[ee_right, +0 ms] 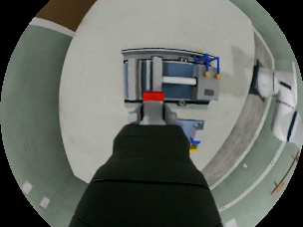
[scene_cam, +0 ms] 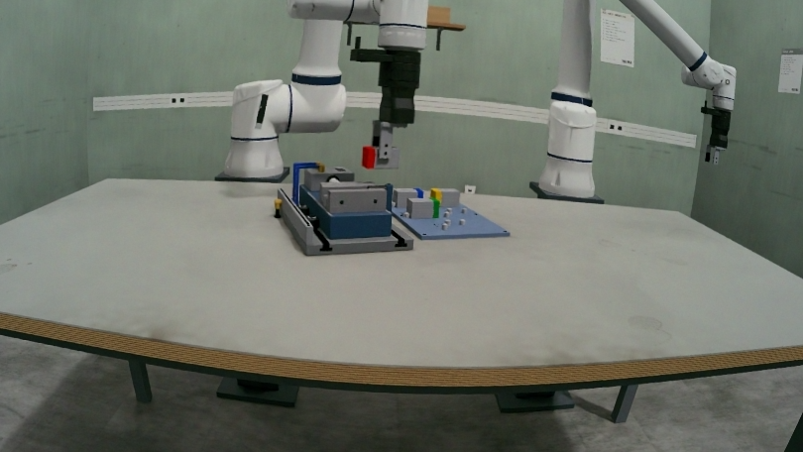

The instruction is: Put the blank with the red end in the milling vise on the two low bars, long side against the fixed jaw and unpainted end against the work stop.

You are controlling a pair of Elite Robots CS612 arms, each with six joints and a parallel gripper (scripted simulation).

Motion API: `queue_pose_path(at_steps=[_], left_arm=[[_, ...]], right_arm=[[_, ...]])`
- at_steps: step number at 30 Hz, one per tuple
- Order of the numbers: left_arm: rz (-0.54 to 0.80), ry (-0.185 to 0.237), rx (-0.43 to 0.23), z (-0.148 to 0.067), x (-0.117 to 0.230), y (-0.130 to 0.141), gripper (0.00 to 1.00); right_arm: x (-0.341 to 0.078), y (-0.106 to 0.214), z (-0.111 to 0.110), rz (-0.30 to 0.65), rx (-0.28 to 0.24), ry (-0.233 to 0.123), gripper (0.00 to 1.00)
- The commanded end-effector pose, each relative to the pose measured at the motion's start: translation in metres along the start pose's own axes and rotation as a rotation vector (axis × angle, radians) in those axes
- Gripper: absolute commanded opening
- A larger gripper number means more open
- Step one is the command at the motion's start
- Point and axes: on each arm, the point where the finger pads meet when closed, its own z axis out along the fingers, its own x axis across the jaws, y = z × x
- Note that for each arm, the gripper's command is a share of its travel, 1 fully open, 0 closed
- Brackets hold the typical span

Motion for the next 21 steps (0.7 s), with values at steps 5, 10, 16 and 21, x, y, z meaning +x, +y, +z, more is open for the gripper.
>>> queue_pose_path(at_steps=[5, 10, 16, 21], left_arm=[[0.0, 0.0, -0.002, -0.001, 0.0, 0.001, 1.0], [0.0, 0.0, -0.002, -0.001, 0.0, 0.001, 1.0], [0.0, 0.0, -0.002, -0.001, 0.0, 0.001, 1.0], [0.0, 0.0, -0.002, -0.001, 0.0, 0.001, 1.0]], right_arm=[[-0.008, -0.023, -0.001, 0.0, 0.0, -0.002, 0.0], [-0.013, -0.037, 0.0, 0.0, 0.0, -0.002, 0.0], [-0.015, -0.044, 0.0, 0.0, 0.0, -0.002, 0.0], [-0.018, -0.052, 0.0, 0.0, 0.0, -0.002, 0.0]])
